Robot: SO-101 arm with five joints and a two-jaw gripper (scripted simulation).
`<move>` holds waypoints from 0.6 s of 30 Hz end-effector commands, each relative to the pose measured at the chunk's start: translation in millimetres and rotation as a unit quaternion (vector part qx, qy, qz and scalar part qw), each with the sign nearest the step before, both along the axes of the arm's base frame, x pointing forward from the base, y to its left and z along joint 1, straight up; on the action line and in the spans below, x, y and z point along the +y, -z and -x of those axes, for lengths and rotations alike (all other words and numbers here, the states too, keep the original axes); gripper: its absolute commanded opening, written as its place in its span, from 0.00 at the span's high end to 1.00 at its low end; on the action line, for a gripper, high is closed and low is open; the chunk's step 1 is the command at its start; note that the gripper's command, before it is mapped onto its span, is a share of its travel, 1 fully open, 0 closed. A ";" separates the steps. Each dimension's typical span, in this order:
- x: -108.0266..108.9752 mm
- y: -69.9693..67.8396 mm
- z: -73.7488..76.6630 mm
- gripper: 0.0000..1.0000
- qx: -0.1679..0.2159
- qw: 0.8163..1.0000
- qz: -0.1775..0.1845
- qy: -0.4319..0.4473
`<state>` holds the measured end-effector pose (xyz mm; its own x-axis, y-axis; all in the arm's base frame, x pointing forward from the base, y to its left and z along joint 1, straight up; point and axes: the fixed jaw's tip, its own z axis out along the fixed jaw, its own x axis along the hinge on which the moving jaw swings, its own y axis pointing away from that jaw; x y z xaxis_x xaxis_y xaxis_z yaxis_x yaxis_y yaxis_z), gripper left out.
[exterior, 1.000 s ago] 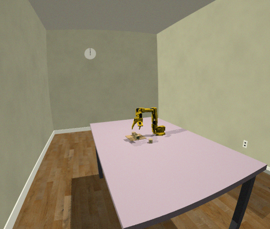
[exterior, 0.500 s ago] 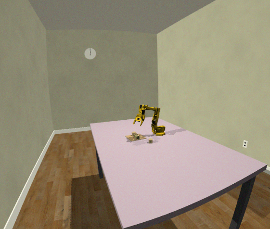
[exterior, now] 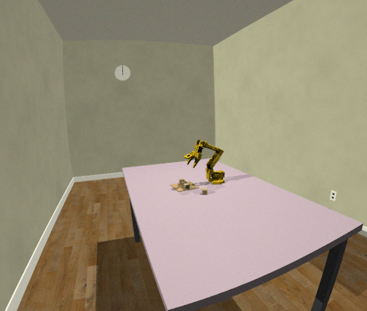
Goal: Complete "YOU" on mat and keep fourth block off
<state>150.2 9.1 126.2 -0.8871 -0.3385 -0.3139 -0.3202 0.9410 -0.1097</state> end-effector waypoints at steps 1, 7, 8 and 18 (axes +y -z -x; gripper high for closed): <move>-4.2 -13.2 2.2 0.64 -0.056 0.996 -0.024 0.072; -6.4 -13.4 6.0 0.64 -0.068 0.990 -0.040 0.117; -6.8 -13.4 6.7 0.64 -0.070 0.989 -0.043 0.125; -8.3 -13.3 9.4 0.64 -0.079 0.983 -0.055 0.157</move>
